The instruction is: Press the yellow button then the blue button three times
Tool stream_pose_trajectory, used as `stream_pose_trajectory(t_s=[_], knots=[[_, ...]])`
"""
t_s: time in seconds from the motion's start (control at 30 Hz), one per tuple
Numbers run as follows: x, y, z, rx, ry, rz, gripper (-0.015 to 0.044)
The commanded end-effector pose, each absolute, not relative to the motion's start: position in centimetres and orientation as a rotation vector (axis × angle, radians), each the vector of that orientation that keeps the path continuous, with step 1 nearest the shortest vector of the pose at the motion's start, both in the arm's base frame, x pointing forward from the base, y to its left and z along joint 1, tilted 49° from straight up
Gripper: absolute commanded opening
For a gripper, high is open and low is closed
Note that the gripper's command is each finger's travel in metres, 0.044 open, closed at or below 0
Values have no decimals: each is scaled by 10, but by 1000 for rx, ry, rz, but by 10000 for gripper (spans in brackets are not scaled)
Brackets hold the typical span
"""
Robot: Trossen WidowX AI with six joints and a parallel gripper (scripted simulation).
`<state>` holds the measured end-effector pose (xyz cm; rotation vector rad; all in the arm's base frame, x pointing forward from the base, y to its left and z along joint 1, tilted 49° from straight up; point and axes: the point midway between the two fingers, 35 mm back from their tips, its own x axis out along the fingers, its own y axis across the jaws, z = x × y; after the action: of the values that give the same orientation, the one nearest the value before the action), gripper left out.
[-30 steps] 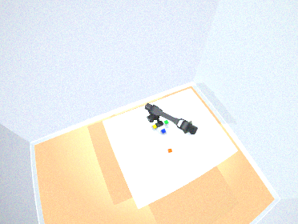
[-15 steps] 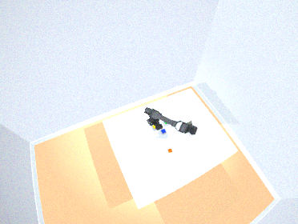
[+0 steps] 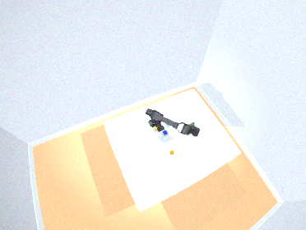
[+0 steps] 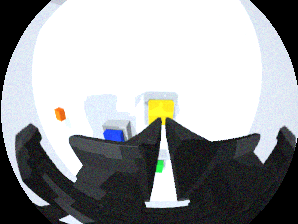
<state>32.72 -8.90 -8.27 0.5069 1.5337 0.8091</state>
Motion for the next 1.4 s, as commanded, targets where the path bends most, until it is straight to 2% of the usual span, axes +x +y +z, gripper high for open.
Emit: stream_pose_trajectory(t_s=[0.0,1.23,1.37], knots=[[325,-82,-88,516,1537,810,20],[322,-68,-100,517,1537,811,20],[327,-90,-80,515,1537,809,20]])
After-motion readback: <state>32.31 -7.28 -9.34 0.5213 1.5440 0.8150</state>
